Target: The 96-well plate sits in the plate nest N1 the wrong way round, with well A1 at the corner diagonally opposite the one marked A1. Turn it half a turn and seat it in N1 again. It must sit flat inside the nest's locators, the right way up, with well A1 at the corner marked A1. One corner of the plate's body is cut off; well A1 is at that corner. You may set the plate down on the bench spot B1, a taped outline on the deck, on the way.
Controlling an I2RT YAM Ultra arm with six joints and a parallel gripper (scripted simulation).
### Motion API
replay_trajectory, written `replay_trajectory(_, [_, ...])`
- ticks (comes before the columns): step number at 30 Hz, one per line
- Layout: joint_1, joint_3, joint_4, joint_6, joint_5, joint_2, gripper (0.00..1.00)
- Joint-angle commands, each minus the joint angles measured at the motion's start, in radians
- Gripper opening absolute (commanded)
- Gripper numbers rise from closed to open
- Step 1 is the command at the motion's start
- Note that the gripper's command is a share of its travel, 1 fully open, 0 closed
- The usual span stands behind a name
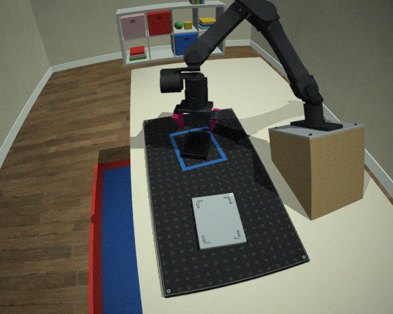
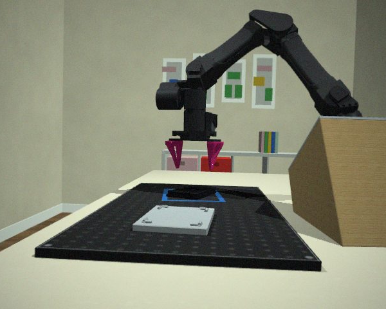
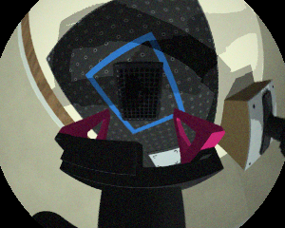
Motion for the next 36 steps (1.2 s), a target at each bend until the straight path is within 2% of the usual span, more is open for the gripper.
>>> replay_trajectory(1, [0.003,-0.001,0.023,-0.01,0.0,-0.003,1.0])
replay_trajectory(36, [-0.068,-0.054,0.216,-0.091,-0.012,0.098,1.0])
